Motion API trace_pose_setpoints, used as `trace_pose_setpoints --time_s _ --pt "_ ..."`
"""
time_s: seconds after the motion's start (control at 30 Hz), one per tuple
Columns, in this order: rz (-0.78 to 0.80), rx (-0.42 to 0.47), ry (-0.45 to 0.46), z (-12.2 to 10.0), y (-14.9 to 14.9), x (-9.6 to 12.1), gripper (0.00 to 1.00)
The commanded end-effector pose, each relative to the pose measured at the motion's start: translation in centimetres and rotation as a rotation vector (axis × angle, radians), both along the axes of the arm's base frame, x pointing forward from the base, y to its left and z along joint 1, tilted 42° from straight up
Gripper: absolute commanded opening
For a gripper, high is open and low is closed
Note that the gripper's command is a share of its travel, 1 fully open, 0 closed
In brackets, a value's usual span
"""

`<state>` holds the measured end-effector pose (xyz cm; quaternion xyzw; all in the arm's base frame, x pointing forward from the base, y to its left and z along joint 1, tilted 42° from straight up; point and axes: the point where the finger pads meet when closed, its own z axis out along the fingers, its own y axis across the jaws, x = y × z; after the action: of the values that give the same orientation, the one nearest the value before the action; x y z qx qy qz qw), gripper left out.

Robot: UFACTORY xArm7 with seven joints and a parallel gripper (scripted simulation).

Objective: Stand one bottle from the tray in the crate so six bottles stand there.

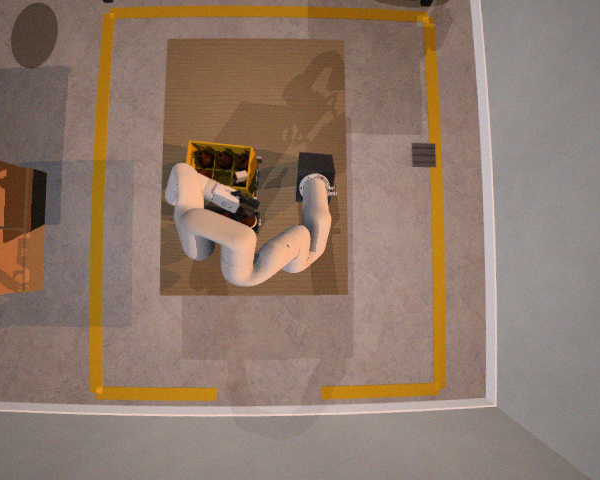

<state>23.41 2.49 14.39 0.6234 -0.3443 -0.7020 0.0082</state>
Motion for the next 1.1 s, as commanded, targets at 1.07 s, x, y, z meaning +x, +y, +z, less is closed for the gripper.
trace_pose_setpoints --time_s 1.07 --pt "0.110 0.001 -0.393 -0.4 -0.9 2.2 1.00"
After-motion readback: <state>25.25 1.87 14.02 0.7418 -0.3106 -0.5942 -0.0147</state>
